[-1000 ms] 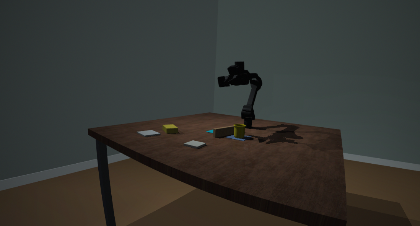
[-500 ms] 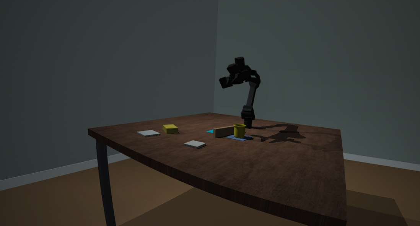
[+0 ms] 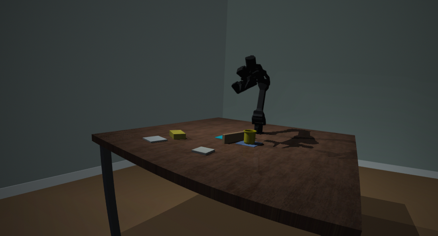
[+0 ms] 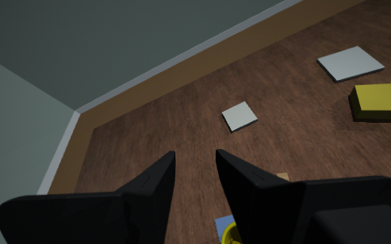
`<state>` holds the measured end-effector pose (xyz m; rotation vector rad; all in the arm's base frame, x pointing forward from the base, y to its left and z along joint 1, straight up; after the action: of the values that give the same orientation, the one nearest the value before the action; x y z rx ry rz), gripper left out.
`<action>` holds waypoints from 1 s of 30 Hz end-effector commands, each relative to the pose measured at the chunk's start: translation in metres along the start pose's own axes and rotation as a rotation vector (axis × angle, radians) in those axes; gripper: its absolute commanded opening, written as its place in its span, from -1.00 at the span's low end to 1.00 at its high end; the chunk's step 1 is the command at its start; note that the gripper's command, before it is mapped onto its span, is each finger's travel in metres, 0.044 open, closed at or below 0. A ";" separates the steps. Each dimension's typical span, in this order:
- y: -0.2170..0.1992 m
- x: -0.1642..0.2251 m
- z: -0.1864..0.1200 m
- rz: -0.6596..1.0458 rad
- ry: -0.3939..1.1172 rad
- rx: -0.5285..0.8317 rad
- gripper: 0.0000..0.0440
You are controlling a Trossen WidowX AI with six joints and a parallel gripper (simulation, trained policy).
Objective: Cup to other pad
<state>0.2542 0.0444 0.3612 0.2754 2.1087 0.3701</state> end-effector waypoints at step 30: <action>0.031 -0.001 0.023 0.384 0.400 0.215 -0.28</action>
<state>0.2745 0.0745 0.3617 0.7581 2.4758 0.4512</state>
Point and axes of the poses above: the point midway between the two fingers, 35 mm back from their tips, its own z axis out along the fingers, its own y axis across the jaws, x = y × z, the point moved 10 cm from there along -z, back along the fingers, and after that the axes turned 5 degrees about -z, right-handed, at the moved point
